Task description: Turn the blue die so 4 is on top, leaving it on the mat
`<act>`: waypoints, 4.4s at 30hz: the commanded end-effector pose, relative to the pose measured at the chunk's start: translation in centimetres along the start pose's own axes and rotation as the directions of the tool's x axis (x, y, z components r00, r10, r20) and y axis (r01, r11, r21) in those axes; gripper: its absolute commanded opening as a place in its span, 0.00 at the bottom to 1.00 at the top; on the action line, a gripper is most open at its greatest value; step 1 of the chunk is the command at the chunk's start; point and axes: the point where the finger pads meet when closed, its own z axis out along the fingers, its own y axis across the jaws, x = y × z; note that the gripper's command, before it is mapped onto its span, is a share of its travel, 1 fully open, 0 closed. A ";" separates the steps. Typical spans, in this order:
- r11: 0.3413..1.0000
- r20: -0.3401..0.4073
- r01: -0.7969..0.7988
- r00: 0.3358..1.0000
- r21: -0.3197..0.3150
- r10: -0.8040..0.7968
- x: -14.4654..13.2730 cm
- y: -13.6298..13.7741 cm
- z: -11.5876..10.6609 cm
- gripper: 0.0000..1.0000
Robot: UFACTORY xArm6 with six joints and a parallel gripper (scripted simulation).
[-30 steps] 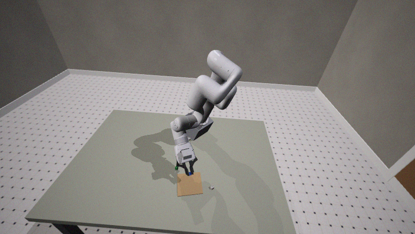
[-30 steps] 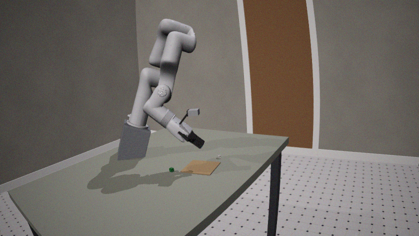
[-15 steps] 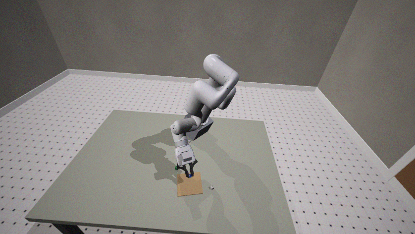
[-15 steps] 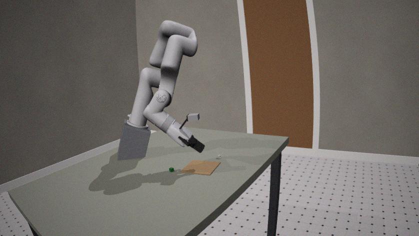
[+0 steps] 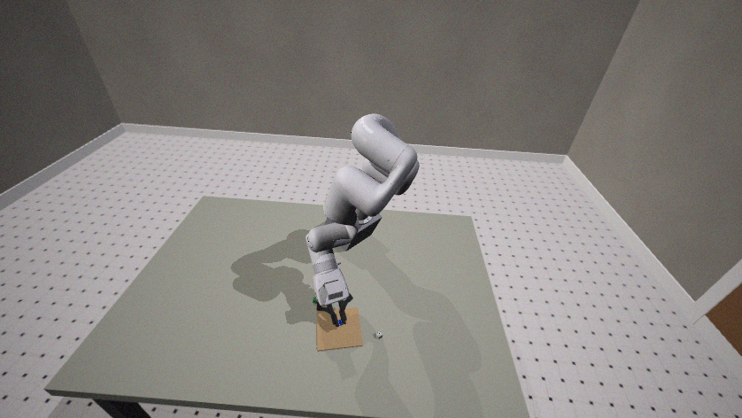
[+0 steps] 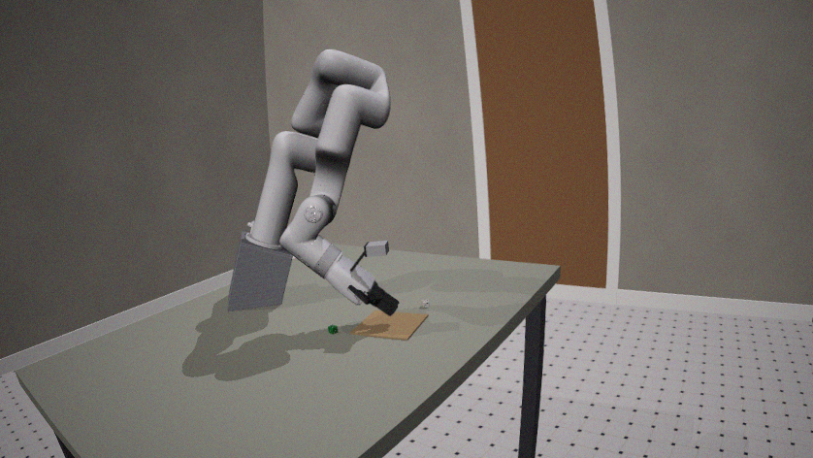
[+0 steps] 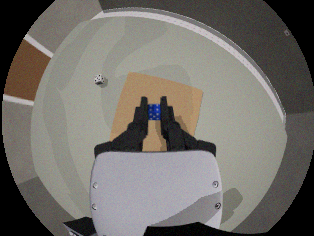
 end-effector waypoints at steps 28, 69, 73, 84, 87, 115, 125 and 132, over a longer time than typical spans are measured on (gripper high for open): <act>1.000 -0.004 0.002 1.000 -0.001 -0.002 -0.7 0.1 0.8 0.11; 1.000 -0.004 0.002 1.000 -0.001 -0.002 -1.5 0.1 1.5 0.11; 1.000 -0.004 0.002 1.000 -0.001 -0.002 -1.6 0.1 1.6 0.11; 1.000 -0.004 0.002 1.000 -0.001 -0.002 -1.6 0.1 1.6 0.11; 1.000 -0.004 0.002 1.000 -0.001 -0.002 -1.6 0.1 1.6 0.11; 1.000 -0.004 0.002 1.000 -0.001 -0.002 -1.6 0.1 1.6 0.19; 1.000 -0.004 0.002 1.000 -0.001 -0.002 -1.6 0.1 1.6 0.31; 1.000 -0.004 0.002 1.000 -0.001 -0.002 -1.6 0.1 1.6 0.31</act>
